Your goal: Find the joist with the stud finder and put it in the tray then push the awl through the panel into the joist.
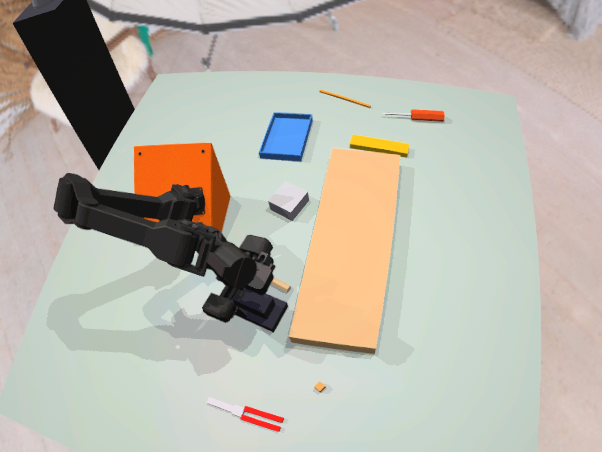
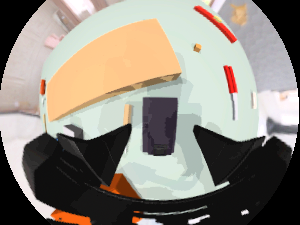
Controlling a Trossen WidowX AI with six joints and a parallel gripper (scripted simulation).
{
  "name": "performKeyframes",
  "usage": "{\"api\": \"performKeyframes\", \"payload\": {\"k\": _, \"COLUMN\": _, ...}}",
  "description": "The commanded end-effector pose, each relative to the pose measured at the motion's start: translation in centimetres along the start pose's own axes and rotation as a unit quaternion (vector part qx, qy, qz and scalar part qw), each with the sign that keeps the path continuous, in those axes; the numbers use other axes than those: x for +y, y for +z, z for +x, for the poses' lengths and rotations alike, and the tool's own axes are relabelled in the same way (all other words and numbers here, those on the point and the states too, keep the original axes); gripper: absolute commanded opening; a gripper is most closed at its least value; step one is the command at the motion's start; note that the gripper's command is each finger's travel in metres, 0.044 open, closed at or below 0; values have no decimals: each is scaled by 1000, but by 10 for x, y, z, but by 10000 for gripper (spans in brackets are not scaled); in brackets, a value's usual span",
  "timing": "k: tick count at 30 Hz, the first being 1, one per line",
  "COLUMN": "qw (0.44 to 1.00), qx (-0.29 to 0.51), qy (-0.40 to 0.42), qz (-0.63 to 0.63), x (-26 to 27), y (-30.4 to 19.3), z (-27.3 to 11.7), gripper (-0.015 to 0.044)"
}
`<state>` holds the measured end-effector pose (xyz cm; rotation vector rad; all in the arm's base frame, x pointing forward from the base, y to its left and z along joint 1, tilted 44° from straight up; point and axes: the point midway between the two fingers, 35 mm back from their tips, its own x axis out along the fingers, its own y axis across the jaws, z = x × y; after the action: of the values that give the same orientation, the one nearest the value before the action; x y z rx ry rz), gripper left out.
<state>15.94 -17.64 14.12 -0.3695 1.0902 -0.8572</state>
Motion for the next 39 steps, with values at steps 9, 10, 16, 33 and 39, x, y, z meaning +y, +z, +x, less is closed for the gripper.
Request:
{"api": "performKeyframes", "payload": {"k": 9, "qw": 1000, "qx": 4, "qy": 3, "qz": -4, "x": 3, "y": -8, "z": 21, "gripper": 440}}
{"api": "performKeyframes", "payload": {"k": 10, "qw": 1000, "qx": 4, "qy": 2, "qz": -4, "x": 3, "y": -8, "z": 23, "gripper": 440}}
{"api": "performKeyframes", "payload": {"k": 16, "qw": 1000, "qx": 4, "qy": 2, "qz": -4, "x": 2, "y": -11, "z": 32, "gripper": 440}}
{"api": "performKeyframes", "payload": {"k": 33, "qw": 1000, "qx": 2, "qy": 0, "qz": -5, "x": 1, "y": -15, "z": 41, "gripper": 302}}
{"api": "performKeyframes", "payload": {"k": 39, "qw": 1000, "qx": 2, "qy": 0, "qz": -5, "x": 1, "y": -15, "z": 41, "gripper": 262}}
